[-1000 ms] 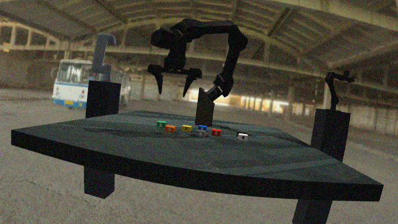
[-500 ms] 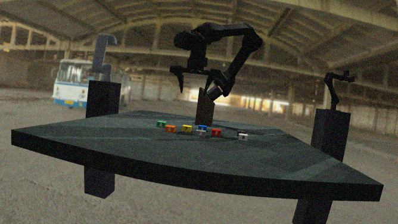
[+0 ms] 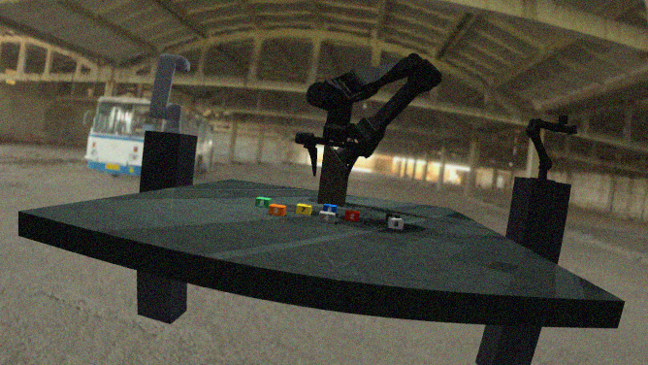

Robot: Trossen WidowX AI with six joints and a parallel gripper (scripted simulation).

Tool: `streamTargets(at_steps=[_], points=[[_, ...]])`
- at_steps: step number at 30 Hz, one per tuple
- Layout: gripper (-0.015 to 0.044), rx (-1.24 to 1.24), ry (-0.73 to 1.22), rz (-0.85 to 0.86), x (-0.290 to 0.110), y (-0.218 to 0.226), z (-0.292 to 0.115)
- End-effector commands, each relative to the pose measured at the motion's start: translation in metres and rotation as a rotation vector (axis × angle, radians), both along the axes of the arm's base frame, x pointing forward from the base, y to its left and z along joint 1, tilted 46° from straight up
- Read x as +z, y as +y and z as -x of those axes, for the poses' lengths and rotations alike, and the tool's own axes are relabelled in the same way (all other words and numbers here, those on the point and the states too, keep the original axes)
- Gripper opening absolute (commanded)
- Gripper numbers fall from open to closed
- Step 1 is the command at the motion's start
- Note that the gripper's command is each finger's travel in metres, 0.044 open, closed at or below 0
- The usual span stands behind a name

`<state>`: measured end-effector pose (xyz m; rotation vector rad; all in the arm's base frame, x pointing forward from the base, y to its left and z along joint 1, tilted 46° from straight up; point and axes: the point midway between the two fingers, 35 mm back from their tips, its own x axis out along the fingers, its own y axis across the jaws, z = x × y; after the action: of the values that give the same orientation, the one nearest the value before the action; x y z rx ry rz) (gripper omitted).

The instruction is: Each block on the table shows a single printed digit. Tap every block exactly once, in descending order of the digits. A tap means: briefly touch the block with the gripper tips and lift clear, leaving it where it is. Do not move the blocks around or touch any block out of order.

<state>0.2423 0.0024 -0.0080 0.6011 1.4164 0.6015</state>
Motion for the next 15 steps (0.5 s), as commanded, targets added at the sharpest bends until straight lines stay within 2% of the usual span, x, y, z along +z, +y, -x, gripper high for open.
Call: streamTargets(at_steps=[1,8,15], points=[[0.019,0.008,0.022,-0.022,-0.025,0.0322,0.0081],[0.002,0.008,0.022,-0.022,-0.025,0.0322,0.0081],[0.002,0.008,0.022,-0.022,-0.025,0.0322,0.0081]])
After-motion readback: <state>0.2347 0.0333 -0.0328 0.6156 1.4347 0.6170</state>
